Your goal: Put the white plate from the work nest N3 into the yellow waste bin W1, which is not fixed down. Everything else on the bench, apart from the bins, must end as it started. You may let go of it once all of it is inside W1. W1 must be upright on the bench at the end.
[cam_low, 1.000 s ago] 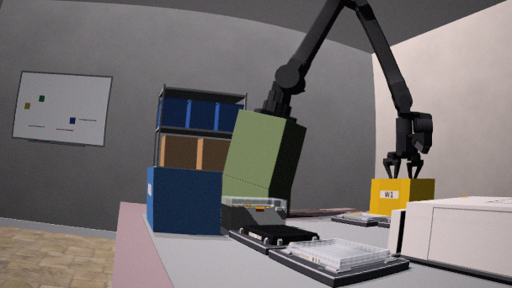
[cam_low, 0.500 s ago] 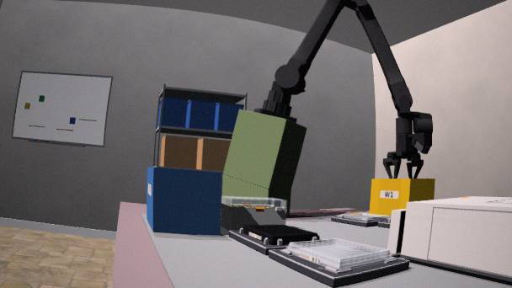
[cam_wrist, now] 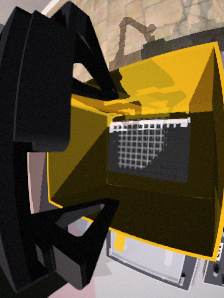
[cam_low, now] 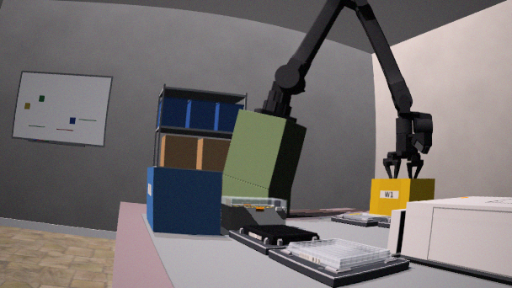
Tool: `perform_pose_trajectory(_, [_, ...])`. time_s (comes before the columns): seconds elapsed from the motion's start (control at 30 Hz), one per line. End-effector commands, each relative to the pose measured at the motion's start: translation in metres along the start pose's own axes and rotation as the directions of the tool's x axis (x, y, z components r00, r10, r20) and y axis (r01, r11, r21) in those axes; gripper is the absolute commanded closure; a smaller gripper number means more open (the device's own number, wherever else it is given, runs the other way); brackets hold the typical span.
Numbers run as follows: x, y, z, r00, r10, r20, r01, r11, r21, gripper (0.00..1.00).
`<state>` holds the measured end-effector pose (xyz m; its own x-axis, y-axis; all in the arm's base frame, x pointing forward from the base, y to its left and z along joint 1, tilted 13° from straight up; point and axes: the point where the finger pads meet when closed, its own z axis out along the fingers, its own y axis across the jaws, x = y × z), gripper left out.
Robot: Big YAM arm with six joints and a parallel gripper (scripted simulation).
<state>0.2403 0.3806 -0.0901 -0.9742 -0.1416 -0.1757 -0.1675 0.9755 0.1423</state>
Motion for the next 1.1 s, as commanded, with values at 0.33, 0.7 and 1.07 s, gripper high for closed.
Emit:
perform_pose_trajectory(0.33, [-0.013, 0.003, -0.002, 1.0, 0.008, 0.016, -0.007, 1.0, -0.012, 0.0])
perform_pose_trajectory(0.7, [-0.013, 0.003, -0.013, 1.0, 0.009, 0.019, -0.009, 1.0, -0.015, 0.0])
perform_pose_trajectory(1.07, [-0.008, -0.003, -0.024, 1.0, 0.013, 0.01, -0.013, 1.0, -0.005, 0.0])
